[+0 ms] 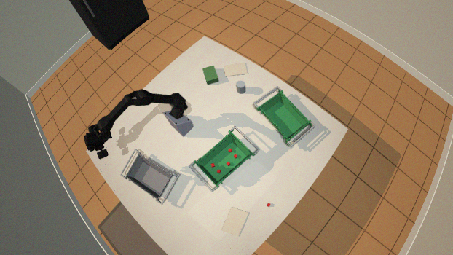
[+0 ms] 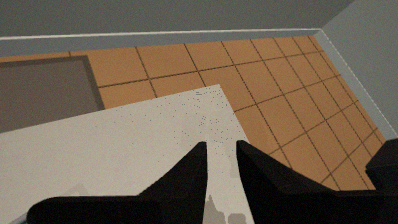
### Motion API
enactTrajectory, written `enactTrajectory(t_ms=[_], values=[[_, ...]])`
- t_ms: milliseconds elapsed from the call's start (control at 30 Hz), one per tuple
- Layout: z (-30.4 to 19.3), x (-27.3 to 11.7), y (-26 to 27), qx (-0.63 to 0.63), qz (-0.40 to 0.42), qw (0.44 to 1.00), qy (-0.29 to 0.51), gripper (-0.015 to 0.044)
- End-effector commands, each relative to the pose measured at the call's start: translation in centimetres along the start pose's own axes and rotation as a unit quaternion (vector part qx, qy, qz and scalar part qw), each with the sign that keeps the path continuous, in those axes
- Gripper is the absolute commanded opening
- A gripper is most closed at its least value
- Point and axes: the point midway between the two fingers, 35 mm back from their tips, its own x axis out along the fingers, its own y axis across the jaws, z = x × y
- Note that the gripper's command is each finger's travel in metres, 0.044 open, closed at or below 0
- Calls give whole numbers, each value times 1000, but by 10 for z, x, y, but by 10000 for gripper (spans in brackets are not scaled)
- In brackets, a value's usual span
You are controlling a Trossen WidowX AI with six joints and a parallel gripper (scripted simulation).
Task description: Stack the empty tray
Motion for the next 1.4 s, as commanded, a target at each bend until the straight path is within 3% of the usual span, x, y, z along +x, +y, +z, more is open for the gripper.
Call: enactTrajectory(t_ms=[0,333,667,1233,1367], values=[[-1,-39,63,-89,61,994,-18,85],[-33,-134,191,-271,186,943,-49,85],[-120,-222,295,-457,292,839,-49,85],[-336,-355,387,-670,435,601,20,85],[-356,-364,390,-683,446,578,28,85]])
